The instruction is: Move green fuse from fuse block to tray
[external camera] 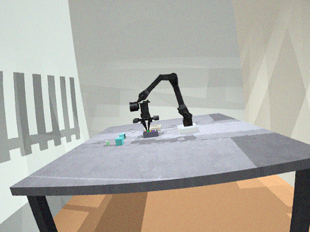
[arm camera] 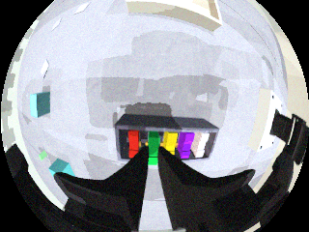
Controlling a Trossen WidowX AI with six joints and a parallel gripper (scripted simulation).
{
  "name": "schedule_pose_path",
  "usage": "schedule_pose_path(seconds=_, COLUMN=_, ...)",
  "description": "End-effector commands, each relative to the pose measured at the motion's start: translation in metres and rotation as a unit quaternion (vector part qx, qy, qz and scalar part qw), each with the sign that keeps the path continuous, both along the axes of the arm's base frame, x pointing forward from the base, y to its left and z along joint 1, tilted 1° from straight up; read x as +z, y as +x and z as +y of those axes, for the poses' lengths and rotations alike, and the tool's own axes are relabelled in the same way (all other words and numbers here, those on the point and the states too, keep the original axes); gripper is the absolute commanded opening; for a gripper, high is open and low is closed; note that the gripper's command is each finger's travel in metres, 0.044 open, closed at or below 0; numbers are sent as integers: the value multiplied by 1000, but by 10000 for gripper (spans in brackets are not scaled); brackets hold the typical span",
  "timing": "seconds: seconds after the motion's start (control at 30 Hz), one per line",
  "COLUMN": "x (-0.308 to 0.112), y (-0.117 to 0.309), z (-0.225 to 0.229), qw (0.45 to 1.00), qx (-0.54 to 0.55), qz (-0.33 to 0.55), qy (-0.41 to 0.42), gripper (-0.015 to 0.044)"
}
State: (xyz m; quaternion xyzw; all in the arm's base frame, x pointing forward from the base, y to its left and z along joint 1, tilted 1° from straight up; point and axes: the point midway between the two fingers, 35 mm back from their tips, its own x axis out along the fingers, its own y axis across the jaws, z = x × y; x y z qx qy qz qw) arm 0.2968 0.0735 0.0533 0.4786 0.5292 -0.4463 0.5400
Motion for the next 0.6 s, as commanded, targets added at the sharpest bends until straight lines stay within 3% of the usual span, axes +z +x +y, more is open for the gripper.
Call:
schedule_pose_path(seconds=0.0, x=3, y=0, z=0, qw=1000, qx=-1, qz=-1, qy=0, gripper=0)
schedule_pose_path(seconds=0.57, x=11, y=0, z=0, qw=1000, qx=-2, qz=-1, qy=-1, gripper=0)
